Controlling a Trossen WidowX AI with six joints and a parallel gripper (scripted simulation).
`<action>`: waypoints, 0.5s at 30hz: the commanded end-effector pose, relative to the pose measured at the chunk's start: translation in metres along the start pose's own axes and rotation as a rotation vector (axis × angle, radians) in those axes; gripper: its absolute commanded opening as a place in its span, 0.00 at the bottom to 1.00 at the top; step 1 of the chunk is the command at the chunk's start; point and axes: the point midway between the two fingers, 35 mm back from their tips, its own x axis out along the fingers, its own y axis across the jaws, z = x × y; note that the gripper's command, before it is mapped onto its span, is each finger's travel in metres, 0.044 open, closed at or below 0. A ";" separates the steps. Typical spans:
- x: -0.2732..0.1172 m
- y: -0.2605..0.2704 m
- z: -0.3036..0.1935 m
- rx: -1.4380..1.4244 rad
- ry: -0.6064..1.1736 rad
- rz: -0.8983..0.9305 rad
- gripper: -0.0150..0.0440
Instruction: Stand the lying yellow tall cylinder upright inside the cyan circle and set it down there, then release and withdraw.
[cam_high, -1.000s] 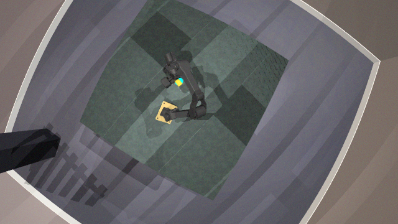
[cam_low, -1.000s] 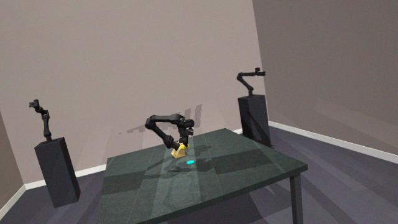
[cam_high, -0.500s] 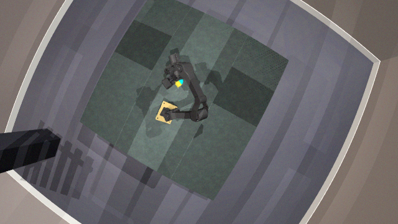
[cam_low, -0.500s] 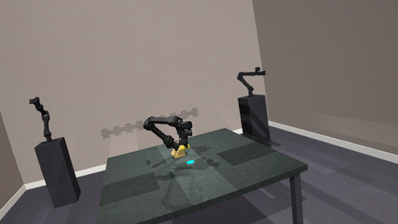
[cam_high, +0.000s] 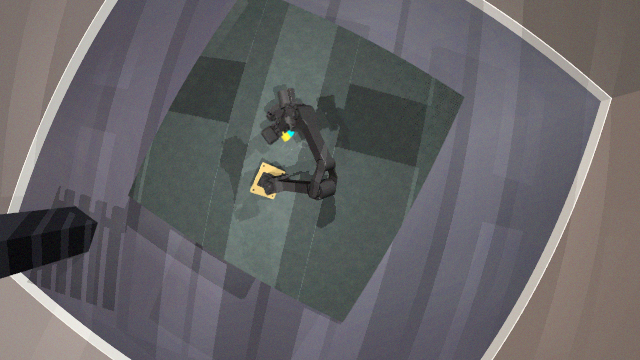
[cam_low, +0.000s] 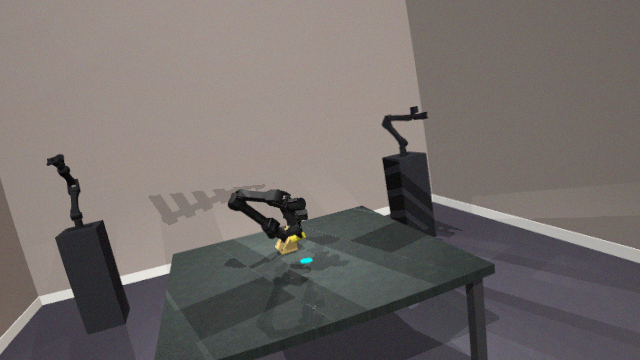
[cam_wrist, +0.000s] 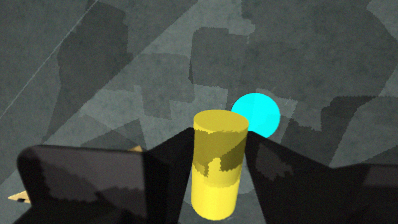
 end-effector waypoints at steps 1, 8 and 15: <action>0.001 0.002 -0.001 -0.003 -0.030 0.019 0.43; 0.003 0.003 -0.002 -0.004 -0.072 0.046 0.43; 0.004 0.003 -0.003 -0.006 -0.116 0.072 0.43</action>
